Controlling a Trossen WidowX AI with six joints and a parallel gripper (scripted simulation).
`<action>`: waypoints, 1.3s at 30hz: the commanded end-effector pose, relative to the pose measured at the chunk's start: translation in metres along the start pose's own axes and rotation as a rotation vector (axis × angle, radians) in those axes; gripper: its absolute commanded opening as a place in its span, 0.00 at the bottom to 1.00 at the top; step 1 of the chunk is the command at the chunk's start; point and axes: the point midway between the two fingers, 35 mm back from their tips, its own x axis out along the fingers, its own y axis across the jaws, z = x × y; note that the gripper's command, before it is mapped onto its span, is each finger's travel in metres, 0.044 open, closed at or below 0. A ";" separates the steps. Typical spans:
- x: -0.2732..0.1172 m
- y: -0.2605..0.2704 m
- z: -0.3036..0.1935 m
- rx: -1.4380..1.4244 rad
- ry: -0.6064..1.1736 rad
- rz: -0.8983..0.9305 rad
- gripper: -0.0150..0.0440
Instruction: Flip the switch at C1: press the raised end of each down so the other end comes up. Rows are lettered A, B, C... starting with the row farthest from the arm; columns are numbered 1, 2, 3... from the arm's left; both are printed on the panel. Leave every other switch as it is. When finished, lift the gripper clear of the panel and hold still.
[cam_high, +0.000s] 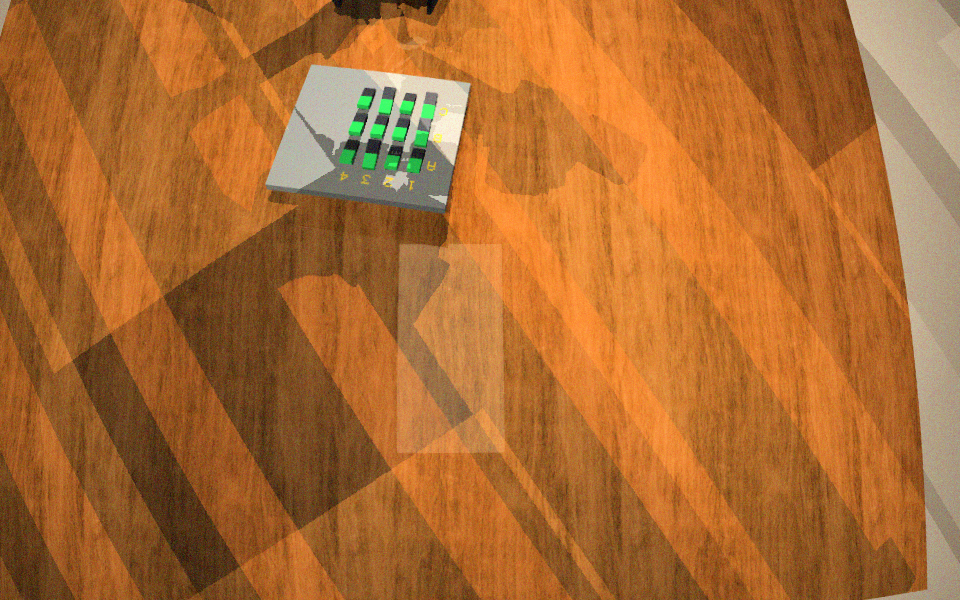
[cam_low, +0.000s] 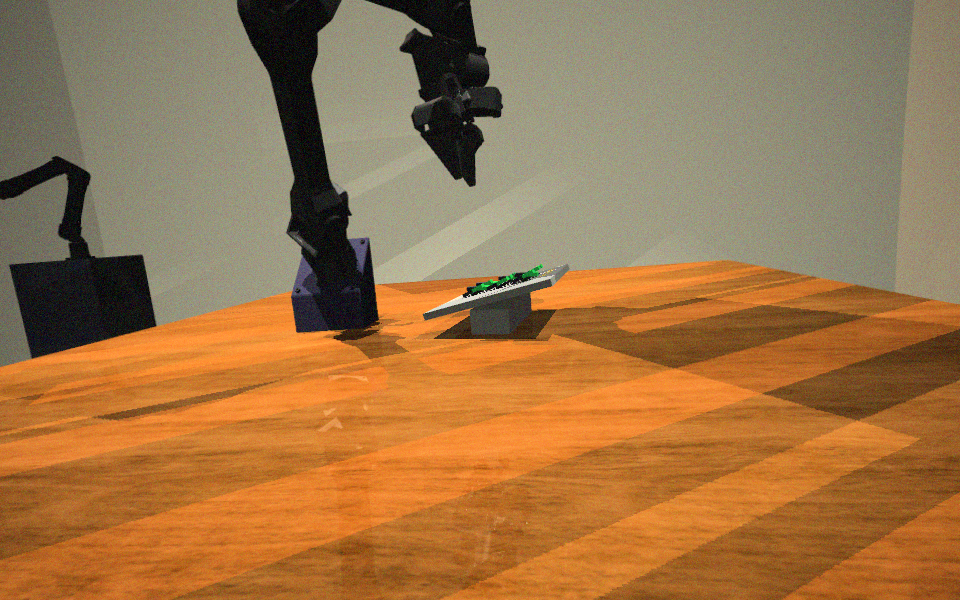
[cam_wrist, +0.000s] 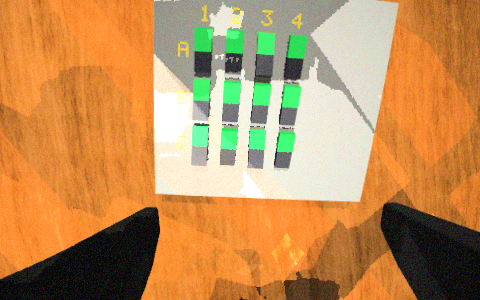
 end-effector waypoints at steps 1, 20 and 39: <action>0.002 0.001 0.000 0.002 0.000 0.001 0.89; 0.129 0.042 -0.031 0.083 -0.047 0.032 0.25; 0.153 0.043 -0.030 0.083 -0.048 0.031 0.25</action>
